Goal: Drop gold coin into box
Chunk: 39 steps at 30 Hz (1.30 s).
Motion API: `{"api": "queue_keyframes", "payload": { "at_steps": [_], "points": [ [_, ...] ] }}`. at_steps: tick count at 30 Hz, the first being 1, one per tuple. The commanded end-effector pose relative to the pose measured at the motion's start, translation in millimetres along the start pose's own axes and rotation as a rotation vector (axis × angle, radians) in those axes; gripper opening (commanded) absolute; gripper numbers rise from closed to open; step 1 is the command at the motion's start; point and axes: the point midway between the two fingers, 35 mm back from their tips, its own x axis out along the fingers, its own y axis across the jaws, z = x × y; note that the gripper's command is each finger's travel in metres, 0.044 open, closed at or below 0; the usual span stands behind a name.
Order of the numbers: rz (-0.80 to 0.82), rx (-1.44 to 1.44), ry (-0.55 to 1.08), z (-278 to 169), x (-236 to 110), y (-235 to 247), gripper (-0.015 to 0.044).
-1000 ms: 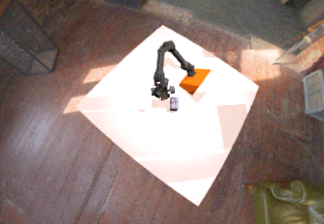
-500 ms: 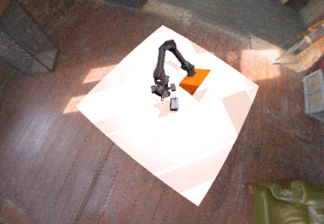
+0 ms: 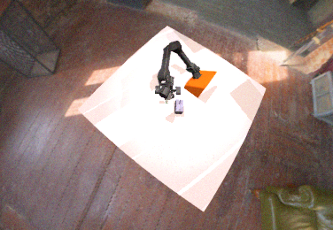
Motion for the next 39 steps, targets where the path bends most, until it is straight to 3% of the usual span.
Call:
{"api": "queue_keyframes", "payload": {
  "at_steps": [1,39],
  "points": [
    [0.004,0.038,-0.002,3,-1,0,0.0],
    [0.011,0.031,-0.007,57,-2,69,0.0]
  ]
}}
